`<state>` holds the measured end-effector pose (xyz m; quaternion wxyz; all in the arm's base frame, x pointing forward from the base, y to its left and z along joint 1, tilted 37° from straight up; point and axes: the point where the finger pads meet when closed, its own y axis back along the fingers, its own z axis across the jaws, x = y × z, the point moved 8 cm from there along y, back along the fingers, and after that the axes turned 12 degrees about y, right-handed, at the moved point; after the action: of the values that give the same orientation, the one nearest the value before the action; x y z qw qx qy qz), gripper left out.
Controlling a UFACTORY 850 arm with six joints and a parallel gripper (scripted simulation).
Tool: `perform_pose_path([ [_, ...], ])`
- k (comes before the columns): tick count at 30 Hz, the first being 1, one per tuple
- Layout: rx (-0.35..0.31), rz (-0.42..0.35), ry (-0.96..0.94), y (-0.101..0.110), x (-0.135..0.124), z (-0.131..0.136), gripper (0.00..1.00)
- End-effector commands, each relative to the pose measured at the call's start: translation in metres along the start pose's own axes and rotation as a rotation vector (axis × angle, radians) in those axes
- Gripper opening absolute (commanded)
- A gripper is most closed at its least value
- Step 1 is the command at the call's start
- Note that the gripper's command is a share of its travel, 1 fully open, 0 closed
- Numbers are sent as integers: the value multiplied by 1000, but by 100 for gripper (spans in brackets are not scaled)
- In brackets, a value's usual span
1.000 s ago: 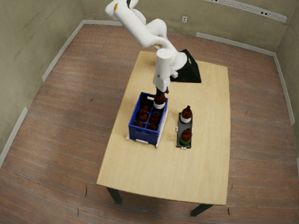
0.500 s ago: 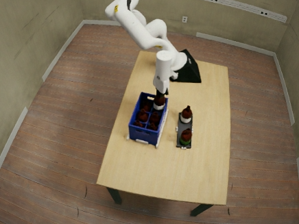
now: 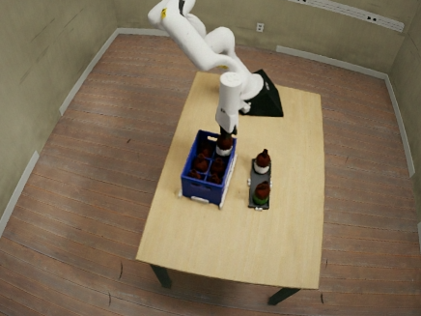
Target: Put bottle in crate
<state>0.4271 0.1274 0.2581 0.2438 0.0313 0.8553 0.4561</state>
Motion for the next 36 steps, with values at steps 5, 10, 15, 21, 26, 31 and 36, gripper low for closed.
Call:
perform_pose_path([
  [5,-1,-1,-1,0,0,0,0],
  [10,-1,-1,-1,0,0,0,0],
  [15,-1,-1,-1,0,0,0,0],
  [21,-1,-1,-1,0,0,0,0],
  [26,-1,-1,-1,-2,0,0,0],
  [31,-1,-1,-1,-5,0,0,0],
  [36,-1,-1,-1,-10,0,0,0],
])
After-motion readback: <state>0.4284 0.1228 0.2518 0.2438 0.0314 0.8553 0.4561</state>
